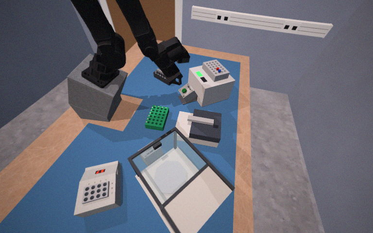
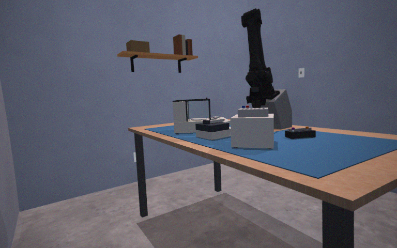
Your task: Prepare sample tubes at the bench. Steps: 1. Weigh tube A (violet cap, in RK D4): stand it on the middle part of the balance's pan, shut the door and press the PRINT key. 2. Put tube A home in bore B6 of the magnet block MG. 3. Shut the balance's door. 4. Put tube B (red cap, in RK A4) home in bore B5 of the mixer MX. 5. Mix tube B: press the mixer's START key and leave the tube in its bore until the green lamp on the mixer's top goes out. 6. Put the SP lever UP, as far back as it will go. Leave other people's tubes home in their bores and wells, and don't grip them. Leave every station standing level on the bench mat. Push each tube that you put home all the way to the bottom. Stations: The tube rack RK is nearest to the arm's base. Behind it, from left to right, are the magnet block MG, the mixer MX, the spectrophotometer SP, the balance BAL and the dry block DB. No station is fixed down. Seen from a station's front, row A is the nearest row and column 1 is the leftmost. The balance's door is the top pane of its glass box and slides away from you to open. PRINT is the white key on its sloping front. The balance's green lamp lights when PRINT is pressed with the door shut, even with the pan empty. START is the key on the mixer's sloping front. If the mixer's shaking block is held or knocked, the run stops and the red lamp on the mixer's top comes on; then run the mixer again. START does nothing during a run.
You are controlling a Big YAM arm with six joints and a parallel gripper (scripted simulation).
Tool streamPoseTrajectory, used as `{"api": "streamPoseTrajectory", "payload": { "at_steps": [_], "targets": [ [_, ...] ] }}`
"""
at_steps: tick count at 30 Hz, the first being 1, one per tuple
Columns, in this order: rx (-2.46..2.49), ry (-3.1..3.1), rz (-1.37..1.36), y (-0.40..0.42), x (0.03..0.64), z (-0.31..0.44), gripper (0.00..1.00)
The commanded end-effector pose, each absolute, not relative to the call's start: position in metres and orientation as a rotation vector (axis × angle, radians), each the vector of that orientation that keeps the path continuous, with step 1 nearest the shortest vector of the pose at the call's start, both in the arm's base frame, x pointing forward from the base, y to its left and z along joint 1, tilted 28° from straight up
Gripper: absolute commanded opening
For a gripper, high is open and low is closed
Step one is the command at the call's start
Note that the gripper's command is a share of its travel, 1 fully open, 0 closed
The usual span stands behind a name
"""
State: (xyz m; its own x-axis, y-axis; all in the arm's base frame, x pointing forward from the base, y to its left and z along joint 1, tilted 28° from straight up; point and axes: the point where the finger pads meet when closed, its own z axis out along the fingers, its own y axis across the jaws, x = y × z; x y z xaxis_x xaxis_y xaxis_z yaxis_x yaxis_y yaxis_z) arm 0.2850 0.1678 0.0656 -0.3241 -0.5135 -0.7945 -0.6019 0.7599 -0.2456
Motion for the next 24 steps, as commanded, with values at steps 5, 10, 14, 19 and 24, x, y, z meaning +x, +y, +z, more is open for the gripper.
{"api": "streamPoseTrajectory", "payload": {
  "at_steps": [5,10,14,19,24],
  "targets": [
    [-0.844,1.997,0.126,0.166,0.273,0.073,0.0],
    [-0.846,2.001,0.125,0.162,0.267,0.075,0.0],
    [-0.843,1.995,0.126,0.161,0.265,0.081,0.0],
    [-0.843,1.996,0.125,0.158,0.259,0.085,0.0],
    [-0.846,2.001,0.125,0.155,0.254,0.084,0.0]
  ]
}}
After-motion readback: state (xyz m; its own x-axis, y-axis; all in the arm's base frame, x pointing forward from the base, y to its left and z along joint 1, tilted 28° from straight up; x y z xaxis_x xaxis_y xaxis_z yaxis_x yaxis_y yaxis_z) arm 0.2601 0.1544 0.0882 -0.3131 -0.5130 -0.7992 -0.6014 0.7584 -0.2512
